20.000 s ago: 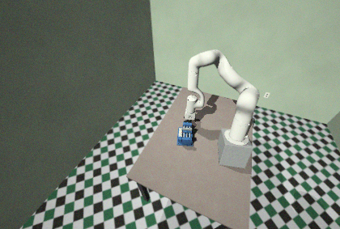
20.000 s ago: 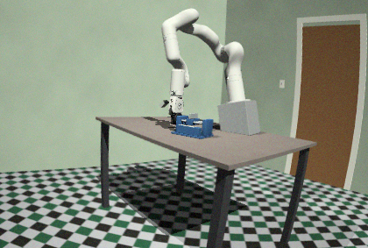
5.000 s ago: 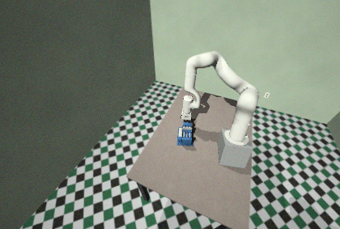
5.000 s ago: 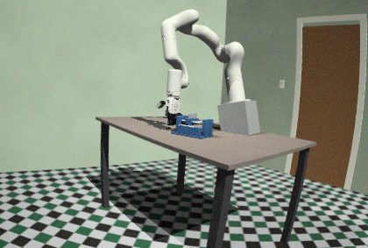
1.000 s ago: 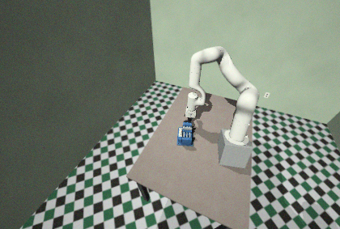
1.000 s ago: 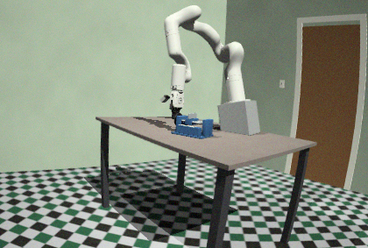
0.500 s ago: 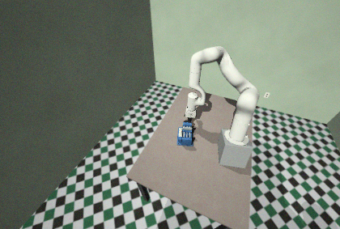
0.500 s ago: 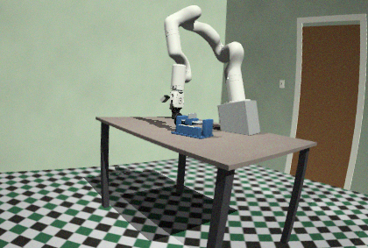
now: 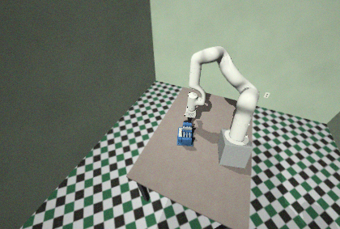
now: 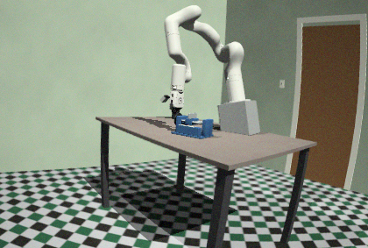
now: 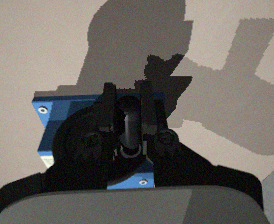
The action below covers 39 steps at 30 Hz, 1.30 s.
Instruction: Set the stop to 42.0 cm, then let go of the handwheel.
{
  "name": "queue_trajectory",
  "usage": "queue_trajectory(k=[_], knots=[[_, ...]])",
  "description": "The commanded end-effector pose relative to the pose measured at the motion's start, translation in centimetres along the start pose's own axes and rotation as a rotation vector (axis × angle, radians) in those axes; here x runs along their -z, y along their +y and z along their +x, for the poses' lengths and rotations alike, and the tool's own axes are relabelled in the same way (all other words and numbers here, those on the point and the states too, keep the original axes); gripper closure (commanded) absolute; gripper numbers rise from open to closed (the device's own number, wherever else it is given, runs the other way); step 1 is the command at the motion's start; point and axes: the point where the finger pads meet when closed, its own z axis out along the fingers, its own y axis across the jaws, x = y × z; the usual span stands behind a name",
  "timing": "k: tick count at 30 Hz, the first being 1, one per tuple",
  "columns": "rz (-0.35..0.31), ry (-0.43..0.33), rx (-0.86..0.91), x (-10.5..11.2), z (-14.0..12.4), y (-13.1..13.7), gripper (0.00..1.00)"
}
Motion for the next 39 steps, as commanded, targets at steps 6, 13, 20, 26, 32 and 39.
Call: queue_trajectory(k=[6, 13, 20, 26, 32, 39], knots=[[0.001, 0.001, 0.000, 0.11, 0.03, -0.10, 0.94], [0.001, 0.001, 0.000, 0.20, 0.03, -0.16, 0.94], [0.001, 0.001, 0.000, 0.35, 0.03, -0.27, 0.94], [0.001, 0.001, 0.000, 0.43, 0.03, -0.35, 0.94], [0.001, 0.001, 0.000, 0.59, 0.03, -0.51, 0.94], [0.001, 0.001, 0.000, 0.78, 0.03, -0.74, 0.94]])
